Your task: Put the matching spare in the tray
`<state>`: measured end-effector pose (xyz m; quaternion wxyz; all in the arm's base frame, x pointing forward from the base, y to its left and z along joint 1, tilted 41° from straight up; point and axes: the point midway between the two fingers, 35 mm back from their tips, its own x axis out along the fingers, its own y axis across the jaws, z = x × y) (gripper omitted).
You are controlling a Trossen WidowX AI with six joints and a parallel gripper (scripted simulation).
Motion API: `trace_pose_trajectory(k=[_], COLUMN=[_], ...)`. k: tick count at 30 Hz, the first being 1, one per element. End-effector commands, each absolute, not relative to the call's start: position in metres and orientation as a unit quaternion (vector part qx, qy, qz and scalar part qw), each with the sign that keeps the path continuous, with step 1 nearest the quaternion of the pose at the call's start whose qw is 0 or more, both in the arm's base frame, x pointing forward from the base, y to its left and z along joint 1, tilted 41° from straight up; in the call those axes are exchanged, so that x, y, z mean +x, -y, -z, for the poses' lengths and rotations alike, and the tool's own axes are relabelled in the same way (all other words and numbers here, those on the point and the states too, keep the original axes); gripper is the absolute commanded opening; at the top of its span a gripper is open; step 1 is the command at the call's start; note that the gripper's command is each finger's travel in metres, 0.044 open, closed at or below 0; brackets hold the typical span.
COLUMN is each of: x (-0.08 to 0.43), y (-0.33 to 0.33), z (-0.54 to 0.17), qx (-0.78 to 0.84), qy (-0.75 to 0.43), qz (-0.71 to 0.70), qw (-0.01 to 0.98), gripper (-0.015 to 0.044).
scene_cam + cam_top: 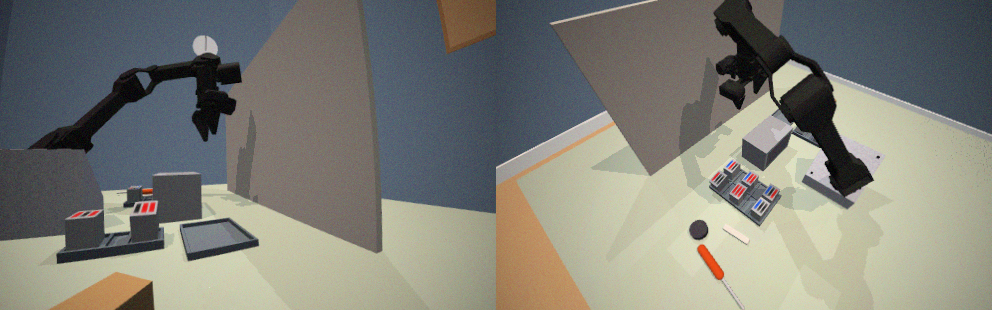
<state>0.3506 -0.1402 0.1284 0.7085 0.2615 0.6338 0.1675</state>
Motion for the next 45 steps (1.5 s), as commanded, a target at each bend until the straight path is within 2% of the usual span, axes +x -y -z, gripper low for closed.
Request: trace_pose_trajectory(k=[1, 22, 28, 34, 44, 45], x=[0.345, 0.345, 0.346, 0.324, 0.320, 0.321], y=[0.158, 0.155, 0.078, -0.002, -0.012, -0.013], z=[-0.123, -0.124, -0.152, -0.174, -0.176, -0.174], qx=[0.287, 0.279, 0.016, -0.260, -0.292, -0.292], qy=[-0.624, -0.622, -0.524, -0.332, -0.303, -0.303], qz=[-0.169, -0.176, -0.390, -0.574, -0.591, -0.591], qw=[0.707, 0.710, 0.757, 0.702, 0.688, 0.688], gripper=[0.0440, 0.0440, 0.0440, 0.0440, 0.0440, 0.0414])
